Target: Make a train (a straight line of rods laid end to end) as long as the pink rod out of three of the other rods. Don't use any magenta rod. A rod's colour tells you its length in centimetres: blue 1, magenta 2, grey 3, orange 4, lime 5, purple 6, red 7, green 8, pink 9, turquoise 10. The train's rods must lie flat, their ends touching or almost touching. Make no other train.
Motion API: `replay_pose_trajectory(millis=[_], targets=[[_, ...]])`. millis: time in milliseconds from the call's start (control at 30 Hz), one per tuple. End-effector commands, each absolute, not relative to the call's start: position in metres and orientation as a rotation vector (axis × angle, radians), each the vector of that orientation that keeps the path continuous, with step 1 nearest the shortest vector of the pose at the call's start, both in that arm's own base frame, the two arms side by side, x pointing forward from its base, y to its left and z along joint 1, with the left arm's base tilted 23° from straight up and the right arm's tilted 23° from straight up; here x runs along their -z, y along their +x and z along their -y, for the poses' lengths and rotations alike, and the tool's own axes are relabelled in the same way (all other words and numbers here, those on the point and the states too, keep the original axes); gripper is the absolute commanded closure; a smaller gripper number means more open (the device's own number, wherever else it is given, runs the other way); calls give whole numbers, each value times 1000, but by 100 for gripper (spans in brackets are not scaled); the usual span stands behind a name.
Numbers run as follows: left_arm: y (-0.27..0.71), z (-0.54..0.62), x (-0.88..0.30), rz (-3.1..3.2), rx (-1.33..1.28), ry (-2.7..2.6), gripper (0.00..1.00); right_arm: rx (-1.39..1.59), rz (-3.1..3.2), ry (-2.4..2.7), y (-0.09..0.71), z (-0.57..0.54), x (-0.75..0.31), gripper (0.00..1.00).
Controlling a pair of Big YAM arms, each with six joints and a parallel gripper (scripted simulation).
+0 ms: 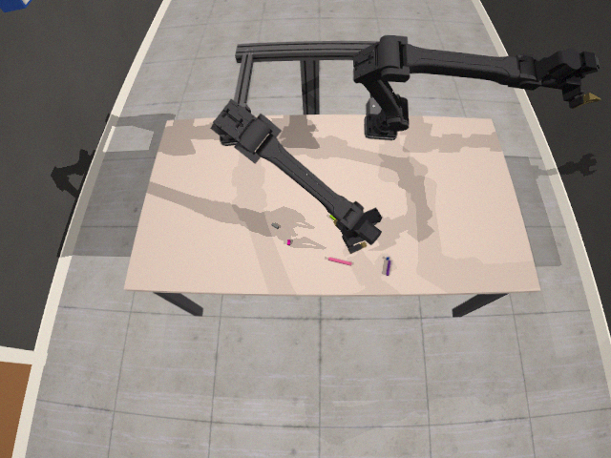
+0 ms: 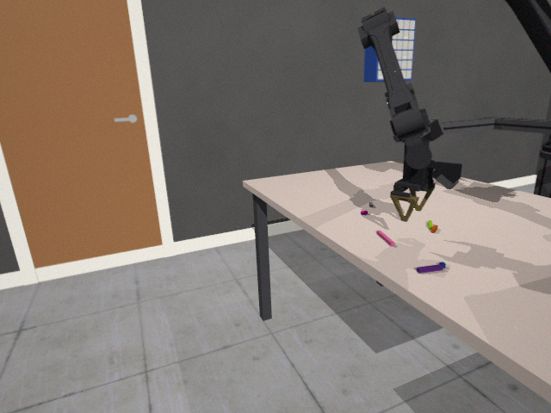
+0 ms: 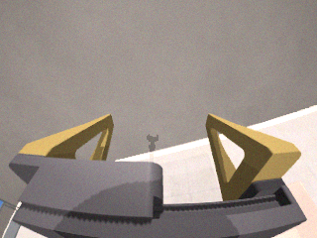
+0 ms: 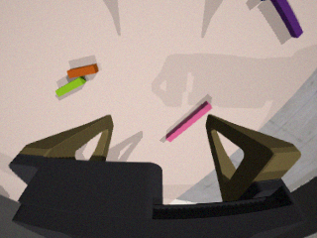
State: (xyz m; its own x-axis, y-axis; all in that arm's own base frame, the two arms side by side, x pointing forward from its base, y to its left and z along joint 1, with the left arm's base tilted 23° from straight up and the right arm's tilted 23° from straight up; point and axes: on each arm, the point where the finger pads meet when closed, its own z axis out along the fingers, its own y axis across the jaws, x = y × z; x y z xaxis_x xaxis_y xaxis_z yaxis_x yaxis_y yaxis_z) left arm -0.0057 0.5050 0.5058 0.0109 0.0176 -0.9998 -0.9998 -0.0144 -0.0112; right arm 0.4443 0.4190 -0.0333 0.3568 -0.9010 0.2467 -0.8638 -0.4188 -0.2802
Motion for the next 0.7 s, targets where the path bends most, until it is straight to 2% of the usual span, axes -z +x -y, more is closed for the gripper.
replay_pose_trajectory(millis=[0, 433, 667], targets=[[-11, -503, -554, -1121, -1275, -1146, 0, 552, -1764, -2291, 443, -434, 9, 0], [-11, -503, -554, -1121, -1275, -1146, 0, 499, -2046, -2003, 400, -429, 34, 0], [-11, -503, -554, -1121, -1275, -1146, 0, 499, -2066, -1966, 416, -426, 30, 0]])
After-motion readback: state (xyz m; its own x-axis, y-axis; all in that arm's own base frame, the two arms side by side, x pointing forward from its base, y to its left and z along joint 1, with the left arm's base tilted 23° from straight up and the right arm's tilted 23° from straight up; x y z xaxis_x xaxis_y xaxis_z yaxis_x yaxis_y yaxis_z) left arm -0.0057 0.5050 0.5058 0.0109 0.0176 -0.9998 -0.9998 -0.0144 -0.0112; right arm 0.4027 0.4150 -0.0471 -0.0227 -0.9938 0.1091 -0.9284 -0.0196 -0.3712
